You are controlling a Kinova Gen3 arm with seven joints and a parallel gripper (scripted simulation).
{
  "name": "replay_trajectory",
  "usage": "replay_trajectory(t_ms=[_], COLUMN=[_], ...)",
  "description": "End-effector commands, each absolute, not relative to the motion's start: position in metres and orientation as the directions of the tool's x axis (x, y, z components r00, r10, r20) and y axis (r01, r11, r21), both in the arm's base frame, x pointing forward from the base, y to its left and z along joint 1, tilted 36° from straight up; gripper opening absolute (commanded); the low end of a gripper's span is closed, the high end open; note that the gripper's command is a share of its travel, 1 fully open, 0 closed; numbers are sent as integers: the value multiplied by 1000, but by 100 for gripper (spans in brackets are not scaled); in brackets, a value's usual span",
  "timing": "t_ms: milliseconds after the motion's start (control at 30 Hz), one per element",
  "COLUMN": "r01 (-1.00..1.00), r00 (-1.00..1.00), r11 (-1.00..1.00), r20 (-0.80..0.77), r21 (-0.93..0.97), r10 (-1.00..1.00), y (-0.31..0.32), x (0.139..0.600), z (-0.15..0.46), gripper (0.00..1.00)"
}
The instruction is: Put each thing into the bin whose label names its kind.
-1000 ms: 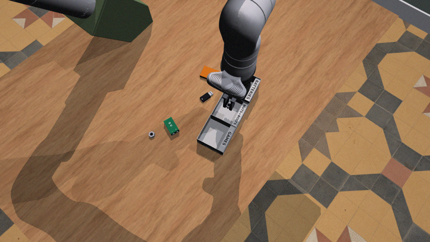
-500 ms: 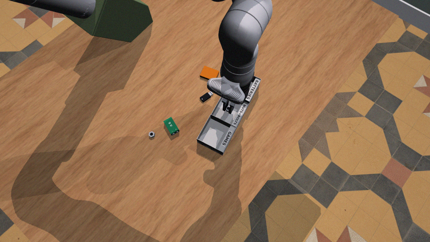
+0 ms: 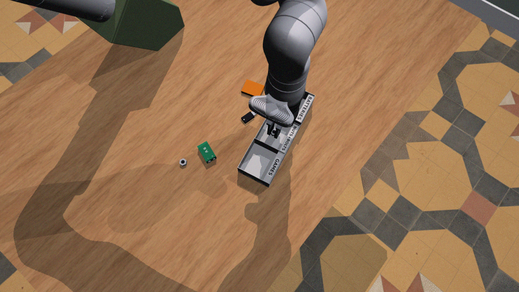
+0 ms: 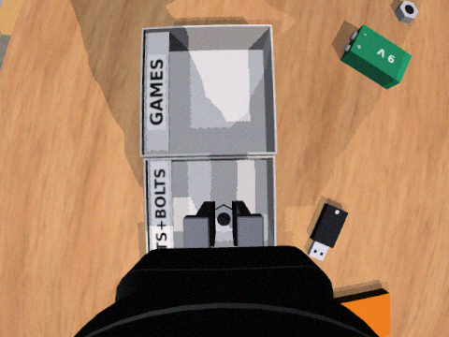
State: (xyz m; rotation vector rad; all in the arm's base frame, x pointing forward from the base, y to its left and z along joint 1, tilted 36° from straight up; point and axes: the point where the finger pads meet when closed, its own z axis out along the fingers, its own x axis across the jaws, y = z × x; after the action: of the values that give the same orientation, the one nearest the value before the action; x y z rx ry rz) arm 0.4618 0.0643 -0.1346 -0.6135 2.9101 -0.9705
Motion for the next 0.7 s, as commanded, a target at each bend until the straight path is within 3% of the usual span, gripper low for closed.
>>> replay_trajectory(t_ms=[0,667], r01=[-361,-361], r00=[-923,-923], r11=[731,731], r20=[108,108], r21=[-579,-579], r10=[-370,-370], y=[66,68], x=[462,462], z=[-134,-131], gripper=[64,64])
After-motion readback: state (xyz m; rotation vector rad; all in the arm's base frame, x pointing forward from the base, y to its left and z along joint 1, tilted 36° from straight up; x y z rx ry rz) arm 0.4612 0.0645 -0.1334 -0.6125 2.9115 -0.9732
